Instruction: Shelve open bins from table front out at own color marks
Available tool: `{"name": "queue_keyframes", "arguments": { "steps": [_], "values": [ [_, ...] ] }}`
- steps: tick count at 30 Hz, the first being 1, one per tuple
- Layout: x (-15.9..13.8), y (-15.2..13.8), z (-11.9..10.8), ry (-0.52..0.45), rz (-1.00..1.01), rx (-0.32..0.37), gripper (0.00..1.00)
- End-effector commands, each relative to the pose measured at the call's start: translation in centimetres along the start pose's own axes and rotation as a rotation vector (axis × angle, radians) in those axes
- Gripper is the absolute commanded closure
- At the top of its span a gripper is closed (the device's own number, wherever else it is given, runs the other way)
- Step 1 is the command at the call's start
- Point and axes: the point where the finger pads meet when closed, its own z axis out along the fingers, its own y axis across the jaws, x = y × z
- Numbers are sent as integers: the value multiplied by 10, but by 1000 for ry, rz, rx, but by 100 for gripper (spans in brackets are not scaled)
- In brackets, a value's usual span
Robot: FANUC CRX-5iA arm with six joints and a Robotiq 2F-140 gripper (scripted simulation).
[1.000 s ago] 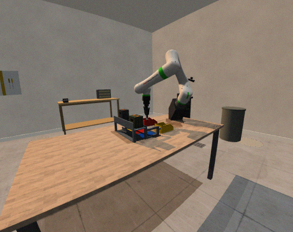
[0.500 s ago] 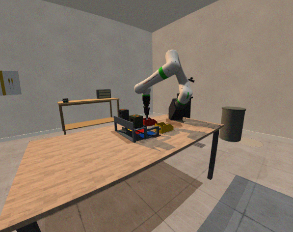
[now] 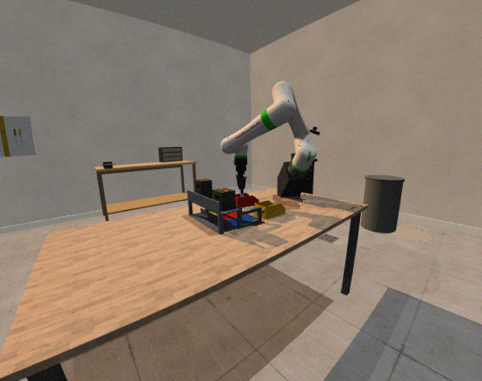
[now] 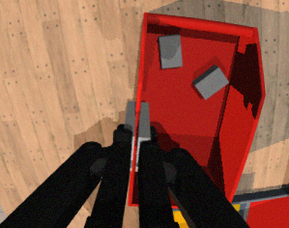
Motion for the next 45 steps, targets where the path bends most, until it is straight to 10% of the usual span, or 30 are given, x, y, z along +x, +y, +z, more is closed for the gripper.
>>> {"name": "queue_keyframes", "arguments": {
  "steps": [1, 45],
  "values": [
    [0, 0, -1, 0, 0, 0, 100],
    [0, 0, -27, 0, 0, 0, 100]
  ]
}}
